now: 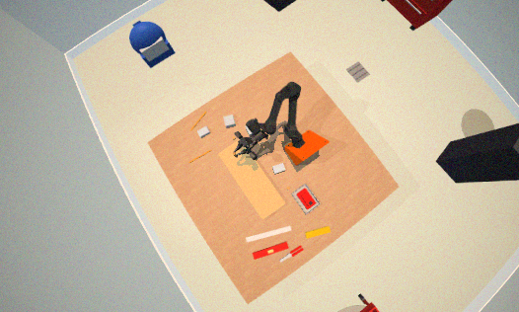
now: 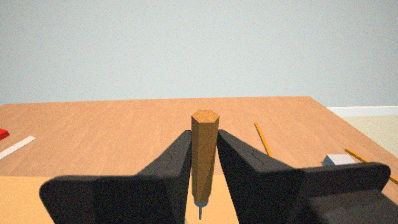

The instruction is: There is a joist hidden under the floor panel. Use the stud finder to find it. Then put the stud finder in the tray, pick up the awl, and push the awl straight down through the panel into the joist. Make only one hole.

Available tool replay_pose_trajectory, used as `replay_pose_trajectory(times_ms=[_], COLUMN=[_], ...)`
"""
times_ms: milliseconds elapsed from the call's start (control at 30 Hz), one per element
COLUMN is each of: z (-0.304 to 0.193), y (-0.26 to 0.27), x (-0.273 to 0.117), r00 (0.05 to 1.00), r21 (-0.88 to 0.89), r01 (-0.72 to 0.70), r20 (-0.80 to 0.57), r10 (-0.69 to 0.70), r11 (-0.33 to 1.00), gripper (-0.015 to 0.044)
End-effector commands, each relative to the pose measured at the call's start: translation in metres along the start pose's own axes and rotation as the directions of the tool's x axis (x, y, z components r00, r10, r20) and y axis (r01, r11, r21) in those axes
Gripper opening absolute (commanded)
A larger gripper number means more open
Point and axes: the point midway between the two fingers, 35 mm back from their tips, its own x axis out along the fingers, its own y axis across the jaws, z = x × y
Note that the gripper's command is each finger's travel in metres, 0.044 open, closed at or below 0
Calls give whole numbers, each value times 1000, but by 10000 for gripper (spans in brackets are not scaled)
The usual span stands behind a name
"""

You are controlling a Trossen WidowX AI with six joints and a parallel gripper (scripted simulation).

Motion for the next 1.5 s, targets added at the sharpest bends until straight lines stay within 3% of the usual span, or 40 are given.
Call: replay_pose_trajectory(times_ms=[0,1467], z=[5,-15], y=[-4,-4], x=[-3,1], r00=[999,999], r21=[-23,-24], r01=[17,17], r20=[36,36], r10=[-16,-16], r11=[1000,1000], gripper=[0,0])
